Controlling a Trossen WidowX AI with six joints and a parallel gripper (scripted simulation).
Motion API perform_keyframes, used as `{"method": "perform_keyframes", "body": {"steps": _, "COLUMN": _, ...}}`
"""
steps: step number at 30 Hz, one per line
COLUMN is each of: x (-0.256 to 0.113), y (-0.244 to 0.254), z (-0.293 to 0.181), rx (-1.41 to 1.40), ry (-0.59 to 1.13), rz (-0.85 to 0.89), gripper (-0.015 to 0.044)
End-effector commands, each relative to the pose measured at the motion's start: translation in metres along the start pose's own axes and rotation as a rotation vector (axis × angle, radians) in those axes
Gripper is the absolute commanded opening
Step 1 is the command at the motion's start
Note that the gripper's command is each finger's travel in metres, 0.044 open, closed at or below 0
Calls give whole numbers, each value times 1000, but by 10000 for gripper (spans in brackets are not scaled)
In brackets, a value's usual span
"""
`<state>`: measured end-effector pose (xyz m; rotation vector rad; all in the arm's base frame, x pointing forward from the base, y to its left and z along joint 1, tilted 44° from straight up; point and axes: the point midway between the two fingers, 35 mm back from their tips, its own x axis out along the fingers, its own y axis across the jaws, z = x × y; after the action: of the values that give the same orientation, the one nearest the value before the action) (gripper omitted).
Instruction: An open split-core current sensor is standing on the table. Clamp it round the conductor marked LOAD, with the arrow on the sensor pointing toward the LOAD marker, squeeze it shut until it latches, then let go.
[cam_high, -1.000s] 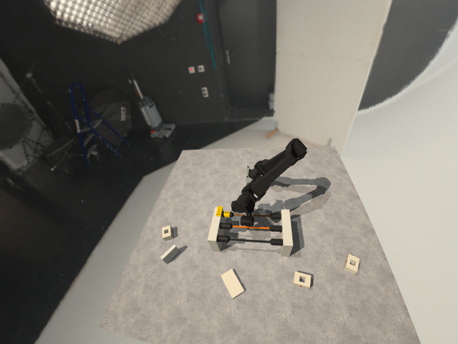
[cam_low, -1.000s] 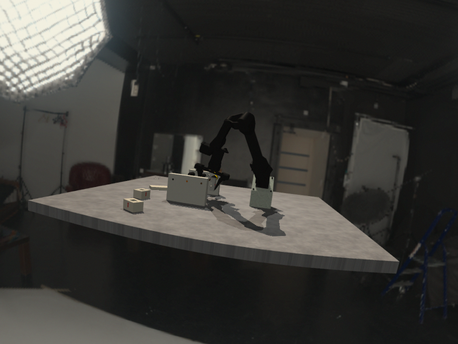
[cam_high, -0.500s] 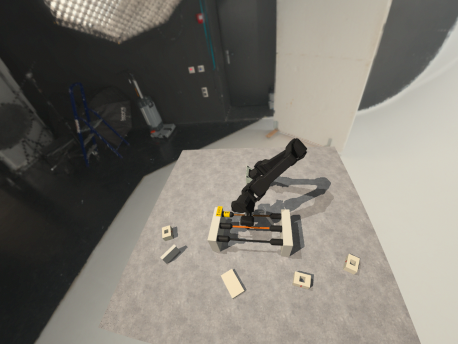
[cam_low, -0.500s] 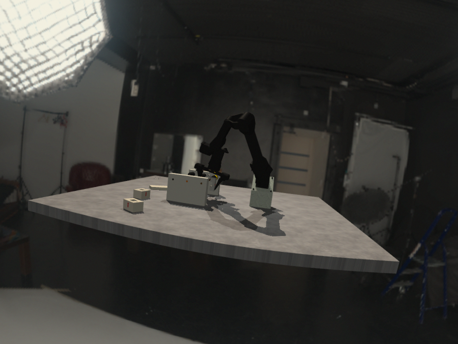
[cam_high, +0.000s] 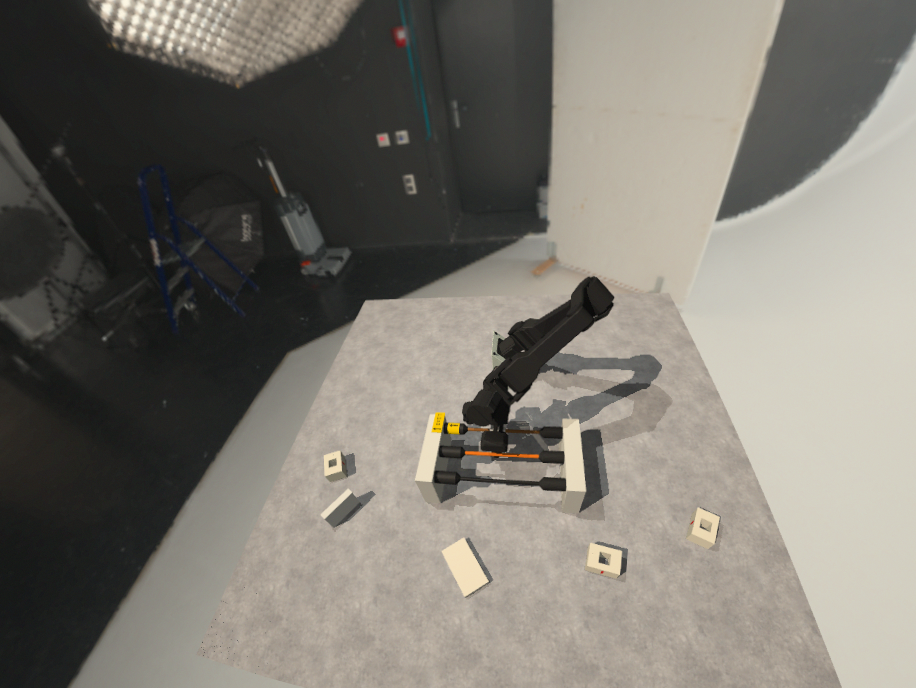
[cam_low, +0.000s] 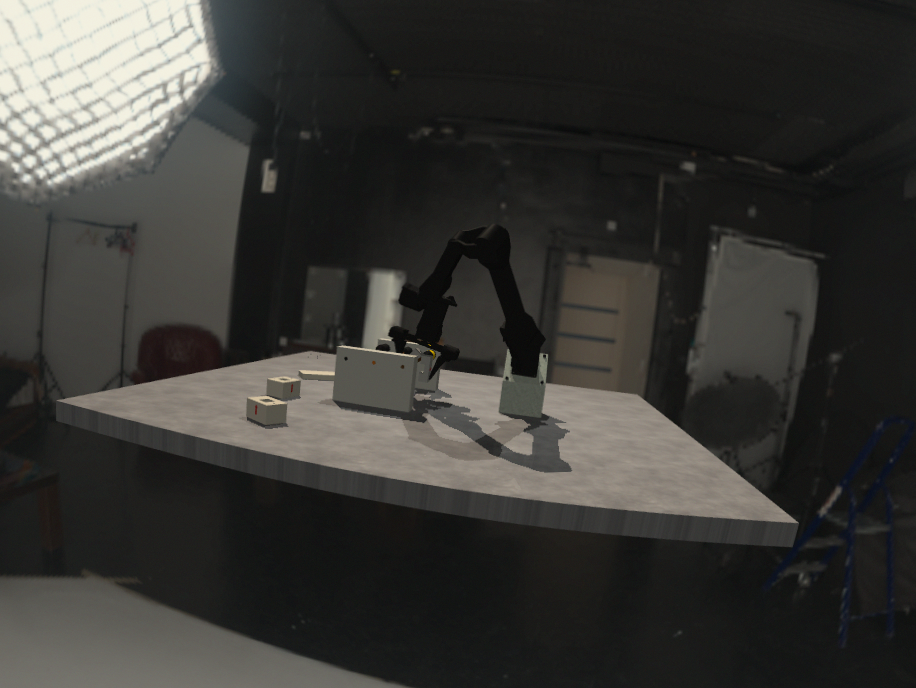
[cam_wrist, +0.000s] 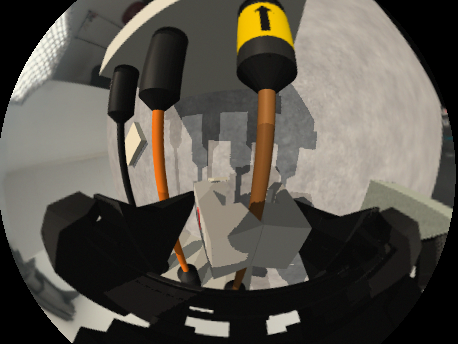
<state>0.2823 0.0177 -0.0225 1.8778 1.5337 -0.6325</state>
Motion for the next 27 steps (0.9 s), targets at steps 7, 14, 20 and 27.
{"method": "perform_keyframes", "body": {"steps": 7, "x": 0, "y": 0, "z": 0, "rx": 1, "ry": -1, "rz": -2, "gripper": 0}}
{"method": "perform_keyframes", "body": {"steps": 14, "x": 0, "y": 0, "z": 0, "rx": 1, "ry": -1, "rz": -2, "gripper": 0}}
{"method": "perform_keyframes", "body": {"steps": 20, "x": -1, "y": 1, "z": 1, "rx": 0, "ry": -2, "rz": -18, "gripper": 0}}
{"method": "perform_keyframes", "body": {"steps": 27, "x": -8, "y": 3, "z": 2, "rx": 0, "ry": -6, "rz": -95, "gripper": 0}}
